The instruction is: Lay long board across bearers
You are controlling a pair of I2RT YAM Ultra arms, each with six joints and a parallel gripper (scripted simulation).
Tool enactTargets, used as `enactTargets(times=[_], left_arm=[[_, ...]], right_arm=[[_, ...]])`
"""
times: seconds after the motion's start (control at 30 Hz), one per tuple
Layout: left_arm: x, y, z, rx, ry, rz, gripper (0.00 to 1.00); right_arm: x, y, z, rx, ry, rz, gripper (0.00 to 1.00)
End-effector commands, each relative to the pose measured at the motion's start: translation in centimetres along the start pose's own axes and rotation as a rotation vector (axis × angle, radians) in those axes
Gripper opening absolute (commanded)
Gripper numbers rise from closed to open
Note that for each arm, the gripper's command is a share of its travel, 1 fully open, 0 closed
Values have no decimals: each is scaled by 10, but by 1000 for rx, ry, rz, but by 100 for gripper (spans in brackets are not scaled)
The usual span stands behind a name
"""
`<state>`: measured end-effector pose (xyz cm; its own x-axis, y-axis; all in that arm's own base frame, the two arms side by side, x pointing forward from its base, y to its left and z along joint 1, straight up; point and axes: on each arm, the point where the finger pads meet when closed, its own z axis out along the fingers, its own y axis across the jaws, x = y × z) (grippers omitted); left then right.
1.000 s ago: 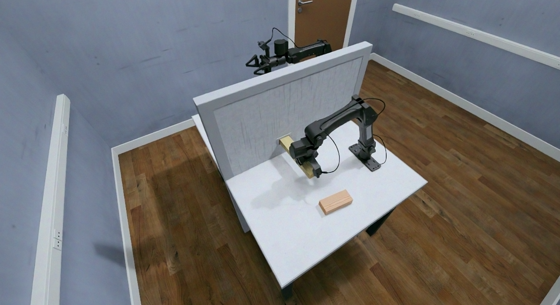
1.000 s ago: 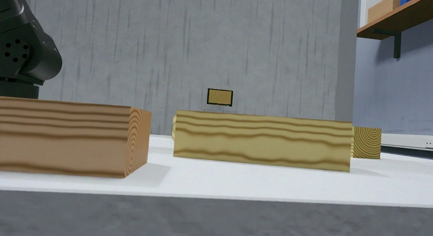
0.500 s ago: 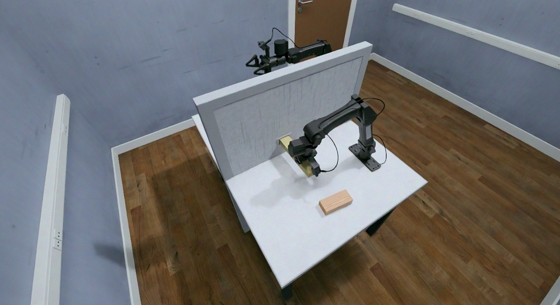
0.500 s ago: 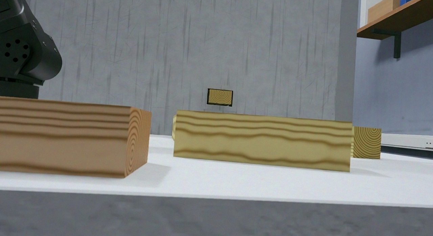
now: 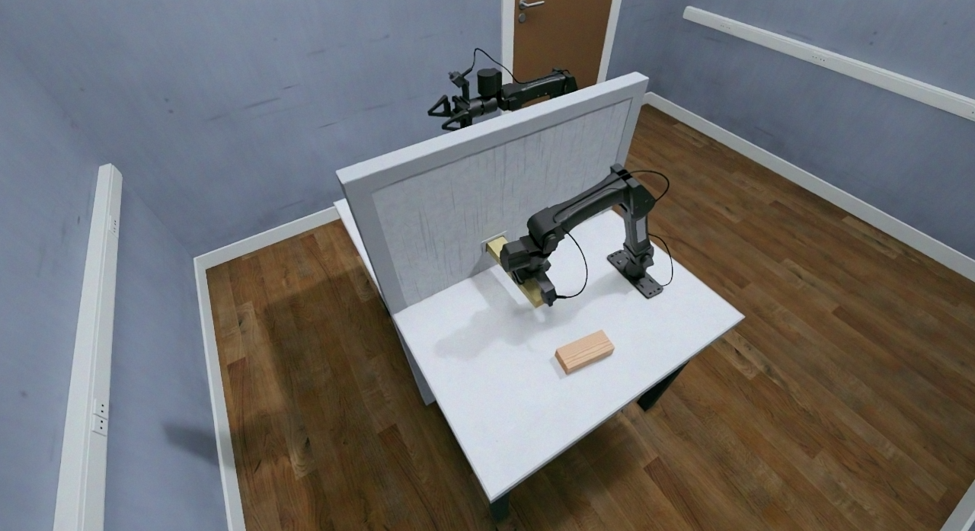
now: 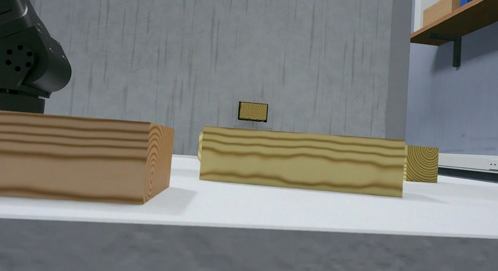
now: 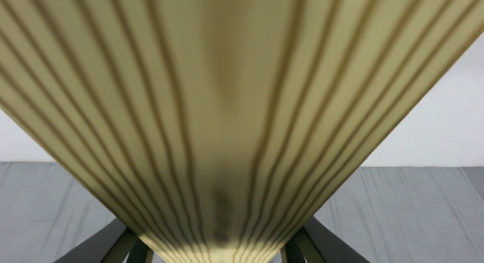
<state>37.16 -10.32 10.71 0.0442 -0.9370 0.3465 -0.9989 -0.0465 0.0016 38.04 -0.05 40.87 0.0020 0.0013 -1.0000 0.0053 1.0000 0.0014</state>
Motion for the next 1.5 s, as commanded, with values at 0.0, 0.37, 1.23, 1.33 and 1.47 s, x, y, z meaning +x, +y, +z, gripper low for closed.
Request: enactTargets(times=[0.0, 0.37, 1.23, 1.33, 1.47], left_arm=[[8, -9, -19, 47, 36, 14, 0], [7, -15, -18, 63, 39, 20, 0], [50, -12, -3, 57, 41, 16, 0], [55, -11, 1, 51, 41, 16, 0], [56, -12, 2, 51, 40, 12, 0]], right_arm=[[-1, 5, -3, -16, 3, 0, 100], [-1, 5, -3, -16, 3, 0, 100], [-1, 5, -3, -16, 3, 0, 100], [-1, 5, -3, -16, 3, 0, 100], [-1, 5, -3, -16, 3, 0, 100]])
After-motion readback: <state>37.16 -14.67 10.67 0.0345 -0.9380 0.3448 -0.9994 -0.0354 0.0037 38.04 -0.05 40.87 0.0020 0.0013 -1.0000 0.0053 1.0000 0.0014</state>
